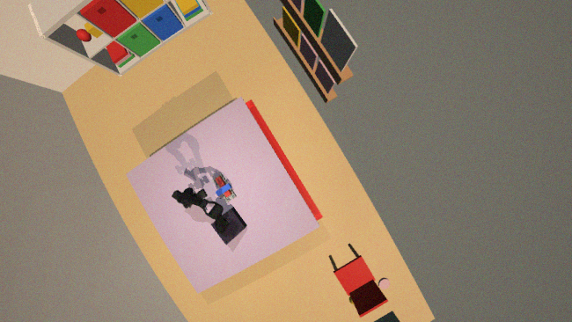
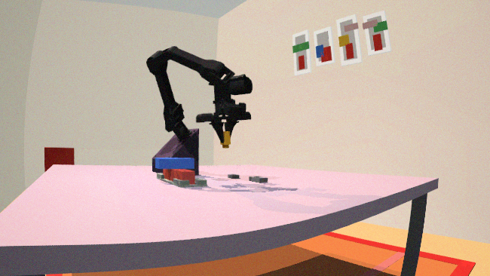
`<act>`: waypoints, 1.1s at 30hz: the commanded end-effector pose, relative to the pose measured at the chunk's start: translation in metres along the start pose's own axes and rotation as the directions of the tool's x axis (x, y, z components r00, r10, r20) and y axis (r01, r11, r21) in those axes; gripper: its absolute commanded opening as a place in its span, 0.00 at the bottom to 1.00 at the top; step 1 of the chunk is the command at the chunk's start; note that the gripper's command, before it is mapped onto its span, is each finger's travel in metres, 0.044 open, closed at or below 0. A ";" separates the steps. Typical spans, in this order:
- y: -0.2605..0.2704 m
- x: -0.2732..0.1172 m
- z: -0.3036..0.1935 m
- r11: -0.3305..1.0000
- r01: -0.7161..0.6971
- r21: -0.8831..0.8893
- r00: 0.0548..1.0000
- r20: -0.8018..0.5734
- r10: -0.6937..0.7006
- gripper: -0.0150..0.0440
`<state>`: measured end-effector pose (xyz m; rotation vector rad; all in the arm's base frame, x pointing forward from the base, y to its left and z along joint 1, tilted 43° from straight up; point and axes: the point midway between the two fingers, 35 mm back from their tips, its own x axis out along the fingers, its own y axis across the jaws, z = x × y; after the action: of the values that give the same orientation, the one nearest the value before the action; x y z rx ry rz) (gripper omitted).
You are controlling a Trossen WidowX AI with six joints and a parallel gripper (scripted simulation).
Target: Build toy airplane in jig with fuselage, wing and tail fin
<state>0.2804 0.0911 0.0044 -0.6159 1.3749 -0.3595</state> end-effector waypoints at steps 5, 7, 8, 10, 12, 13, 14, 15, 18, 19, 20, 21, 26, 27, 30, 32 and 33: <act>-0.019 0.001 0.013 1.000 0.004 -0.004 1.000 0.013 -0.004 0.25; -0.024 0.002 0.015 1.000 0.006 -0.006 1.000 0.014 -0.006 0.25; -0.027 0.002 0.016 1.000 0.007 -0.007 1.000 0.014 -0.006 0.25; -0.032 0.003 0.019 1.000 0.008 -0.008 1.000 0.015 -0.008 0.25; -0.037 0.004 0.021 1.000 0.010 -0.010 1.000 0.016 -0.010 0.25; -0.040 0.004 0.022 1.000 0.011 -0.011 1.000 0.017 -0.011 0.25; -0.043 0.005 0.023 1.000 0.013 -0.011 1.000 0.017 -0.012 0.25; -0.046 0.005 0.024 1.000 0.014 -0.012 1.000 0.018 -0.014 0.25; -0.054 0.006 0.027 1.000 0.018 -0.014 1.000 0.019 -0.018 0.25; -0.057 0.006 0.028 1.000 0.019 -0.015 1.000 0.019 -0.019 0.25; -0.060 0.007 0.029 1.000 0.021 -0.016 1.000 0.020 -0.020 0.25; -0.062 0.007 0.030 1.000 0.022 -0.017 1.000 0.020 -0.022 0.25; -0.077 0.009 0.033 0.999 0.031 -0.020 0.999 0.021 -0.030 0.25; -0.080 0.009 0.034 0.999 0.032 -0.021 0.999 0.022 -0.032 0.25; -0.089 0.010 0.036 0.999 0.038 -0.023 0.999 0.022 -0.038 0.25; -0.095 0.011 0.037 0.999 0.042 -0.025 0.999 0.022 -0.042 0.25; -0.098 0.012 0.038 0.999 0.044 -0.025 0.999 0.022 -0.044 0.25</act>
<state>0.3259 0.0207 0.0509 -0.6645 1.3580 -0.3648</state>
